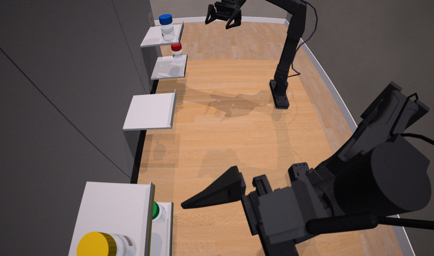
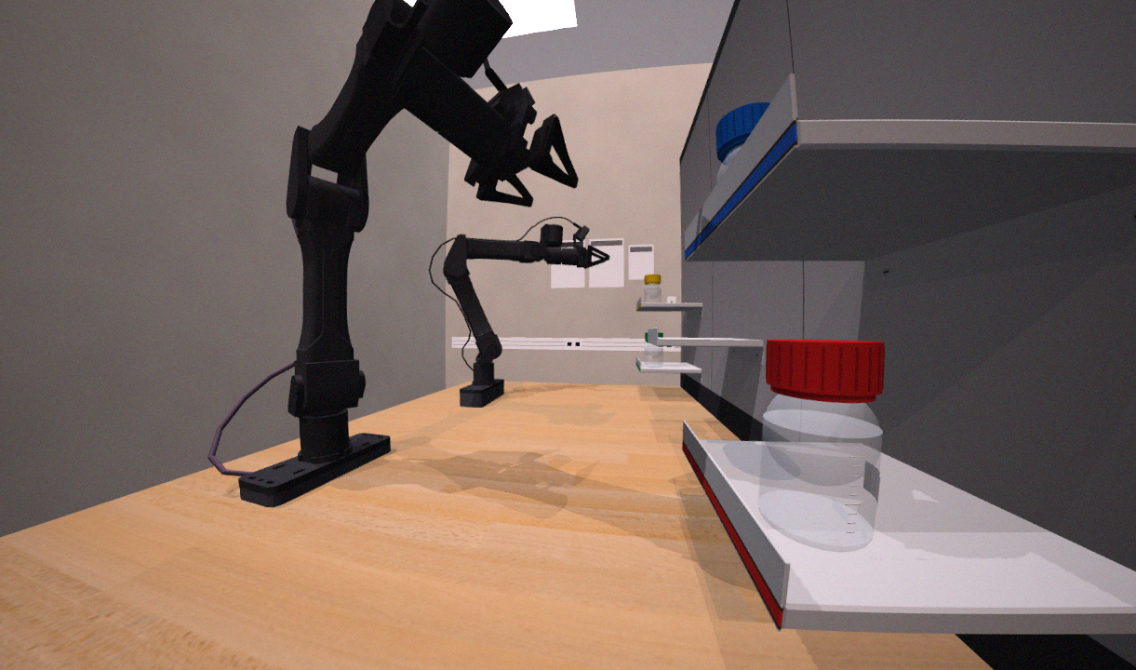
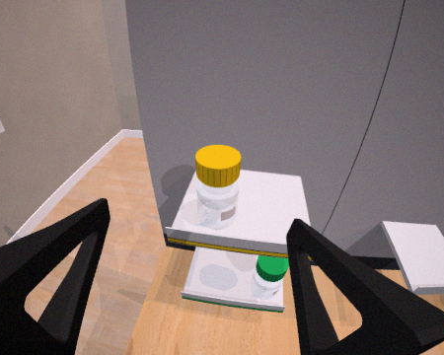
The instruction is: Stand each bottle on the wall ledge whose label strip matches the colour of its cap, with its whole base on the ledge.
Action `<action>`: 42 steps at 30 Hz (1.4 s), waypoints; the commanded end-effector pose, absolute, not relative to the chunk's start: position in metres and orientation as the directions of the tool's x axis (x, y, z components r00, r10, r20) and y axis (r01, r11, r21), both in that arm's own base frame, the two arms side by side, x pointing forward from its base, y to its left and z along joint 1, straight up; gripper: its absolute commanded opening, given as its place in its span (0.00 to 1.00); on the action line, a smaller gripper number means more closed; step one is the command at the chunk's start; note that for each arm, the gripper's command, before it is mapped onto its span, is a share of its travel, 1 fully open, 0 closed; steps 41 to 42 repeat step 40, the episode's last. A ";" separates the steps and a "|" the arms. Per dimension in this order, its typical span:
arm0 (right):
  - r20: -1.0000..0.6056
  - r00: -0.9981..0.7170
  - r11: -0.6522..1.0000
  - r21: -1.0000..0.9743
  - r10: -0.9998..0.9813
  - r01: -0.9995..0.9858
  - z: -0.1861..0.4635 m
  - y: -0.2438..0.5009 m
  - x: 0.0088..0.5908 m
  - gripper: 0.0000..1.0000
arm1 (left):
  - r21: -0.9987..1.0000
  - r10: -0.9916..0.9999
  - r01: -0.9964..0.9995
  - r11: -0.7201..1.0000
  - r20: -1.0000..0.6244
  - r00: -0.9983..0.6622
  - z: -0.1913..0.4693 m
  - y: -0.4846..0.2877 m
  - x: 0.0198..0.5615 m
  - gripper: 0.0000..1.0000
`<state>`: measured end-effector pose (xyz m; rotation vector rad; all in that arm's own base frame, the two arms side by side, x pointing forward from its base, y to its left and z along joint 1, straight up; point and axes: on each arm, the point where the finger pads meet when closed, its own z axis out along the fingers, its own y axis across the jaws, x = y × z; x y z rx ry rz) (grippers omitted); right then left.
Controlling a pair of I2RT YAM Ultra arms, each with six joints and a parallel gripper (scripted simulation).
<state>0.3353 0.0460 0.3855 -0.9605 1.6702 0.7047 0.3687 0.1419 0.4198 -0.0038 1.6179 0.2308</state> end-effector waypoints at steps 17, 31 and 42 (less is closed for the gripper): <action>-0.962 -0.127 0.499 -0.011 -0.242 -0.867 0.393 0.047 0.332 0.89 | 0.183 0.169 -0.136 0.974 -0.979 -0.111 0.439 0.140 0.355 1.00; -0.962 -0.127 0.499 -0.011 -0.242 -0.867 0.393 0.047 0.332 0.89 | 0.183 0.169 -0.136 0.974 -0.979 -0.111 0.439 0.140 0.355 1.00; -0.962 -0.127 0.499 -0.011 -0.242 -0.867 0.393 0.047 0.332 0.89 | 0.183 0.169 -0.136 0.974 -0.979 -0.111 0.439 0.140 0.355 1.00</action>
